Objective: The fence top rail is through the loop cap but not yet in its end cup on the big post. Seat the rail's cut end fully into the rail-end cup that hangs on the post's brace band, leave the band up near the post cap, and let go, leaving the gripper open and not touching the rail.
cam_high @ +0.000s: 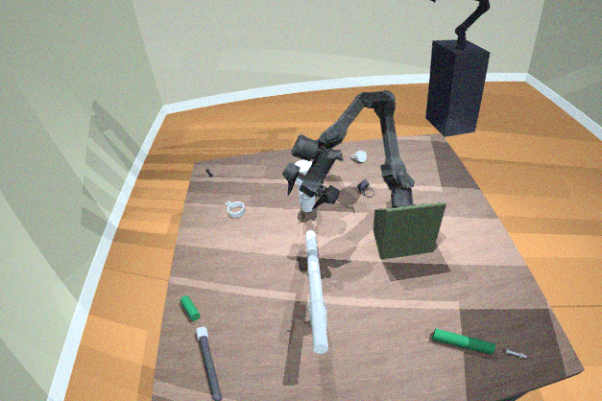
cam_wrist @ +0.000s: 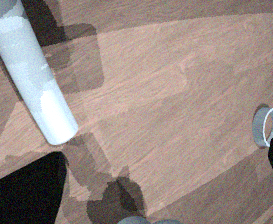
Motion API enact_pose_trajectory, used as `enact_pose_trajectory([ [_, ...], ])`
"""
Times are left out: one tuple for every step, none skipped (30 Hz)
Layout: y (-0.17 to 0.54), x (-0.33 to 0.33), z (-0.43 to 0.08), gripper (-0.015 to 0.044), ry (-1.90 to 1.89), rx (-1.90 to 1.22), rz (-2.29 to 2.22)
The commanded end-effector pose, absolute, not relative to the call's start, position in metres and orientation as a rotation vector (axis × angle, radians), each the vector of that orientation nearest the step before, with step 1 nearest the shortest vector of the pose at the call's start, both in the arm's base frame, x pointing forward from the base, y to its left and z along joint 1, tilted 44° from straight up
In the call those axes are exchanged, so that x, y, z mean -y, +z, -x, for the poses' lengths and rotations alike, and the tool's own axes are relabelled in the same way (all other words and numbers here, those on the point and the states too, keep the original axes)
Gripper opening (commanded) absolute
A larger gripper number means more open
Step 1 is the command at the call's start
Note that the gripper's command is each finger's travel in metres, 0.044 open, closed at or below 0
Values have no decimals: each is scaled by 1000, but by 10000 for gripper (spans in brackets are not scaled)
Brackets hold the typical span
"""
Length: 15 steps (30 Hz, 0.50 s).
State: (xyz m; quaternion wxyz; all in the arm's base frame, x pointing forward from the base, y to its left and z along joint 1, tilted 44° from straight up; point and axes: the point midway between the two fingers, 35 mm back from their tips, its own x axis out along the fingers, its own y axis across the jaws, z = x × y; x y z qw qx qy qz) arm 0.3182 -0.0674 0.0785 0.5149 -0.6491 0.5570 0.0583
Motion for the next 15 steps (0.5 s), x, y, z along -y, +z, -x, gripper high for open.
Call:
enact_pose_trajectory([
  [73,36,-323,440,-44,-1304,1292],
  [72,29,-324,440,-85,-1292,1234],
  [71,22,-324,440,-125,-1280,1176],
  [71,15,-324,440,-165,-1267,1118],
  [70,8,-325,440,-204,-1253,1060],
  [69,1,-325,440,-244,-1238,1003],
  [69,-7,-325,440,-283,-1222,946],
  [68,-14,-324,440,-322,-1204,889],
  [68,-21,-324,440,-360,-1186,833],
  [68,-28,-323,440,-398,-1166,777],
  [67,-35,-322,440,-435,-1145,721],
  [67,-41,-322,440,-466,-1127,674],
  [67,-44,-321,440,-484,-1116,647],
  [67,-45,-321,440,-490,-1112,637],
  [67,-45,-321,440,-490,-1112,637],
])
